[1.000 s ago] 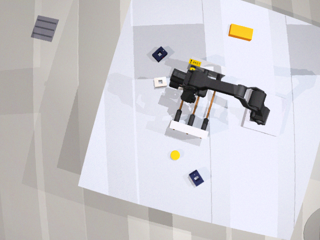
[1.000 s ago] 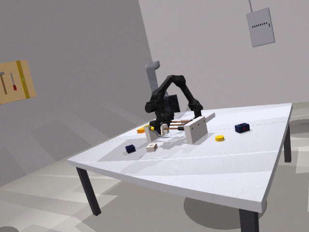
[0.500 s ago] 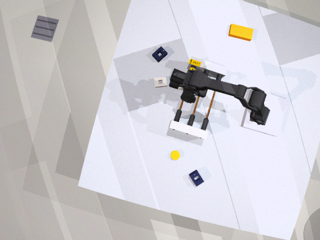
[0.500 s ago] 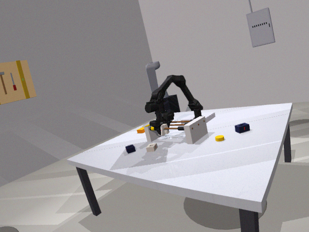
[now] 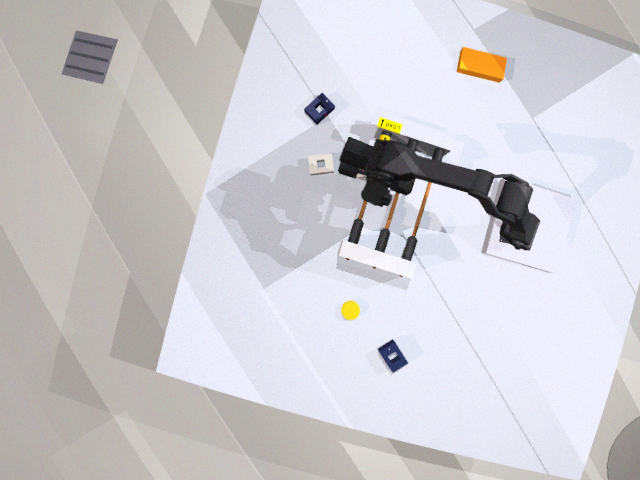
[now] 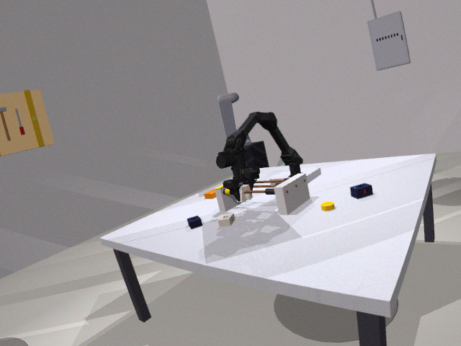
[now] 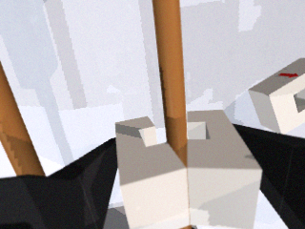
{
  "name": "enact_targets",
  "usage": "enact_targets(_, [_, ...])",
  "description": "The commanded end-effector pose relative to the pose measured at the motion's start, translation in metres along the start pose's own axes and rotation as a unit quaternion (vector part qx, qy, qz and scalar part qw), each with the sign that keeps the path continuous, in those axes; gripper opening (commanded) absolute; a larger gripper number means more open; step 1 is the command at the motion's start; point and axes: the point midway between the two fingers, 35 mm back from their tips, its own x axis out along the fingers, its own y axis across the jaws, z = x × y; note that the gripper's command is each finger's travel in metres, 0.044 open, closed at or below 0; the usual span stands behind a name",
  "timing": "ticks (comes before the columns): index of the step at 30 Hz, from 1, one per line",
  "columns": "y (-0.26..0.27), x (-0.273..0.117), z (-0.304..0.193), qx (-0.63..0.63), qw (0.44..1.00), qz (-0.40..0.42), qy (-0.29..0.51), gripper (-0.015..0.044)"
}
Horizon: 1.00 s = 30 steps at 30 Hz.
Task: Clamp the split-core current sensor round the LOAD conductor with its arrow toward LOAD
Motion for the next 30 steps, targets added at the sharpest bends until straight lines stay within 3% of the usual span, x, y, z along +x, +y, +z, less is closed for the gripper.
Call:
enact_targets(1, [0.0,-0.001,0.0,0.0,1.0,-0.001,0.0,0.0])
enact_targets(16, [0.0,-0.001,0.0,0.0,1.0,-0.004,0.0,0.0])
enact_targets(30, [-0.001,-0.016,0.0,0.002,0.996,-0.091,0.002,0.0])
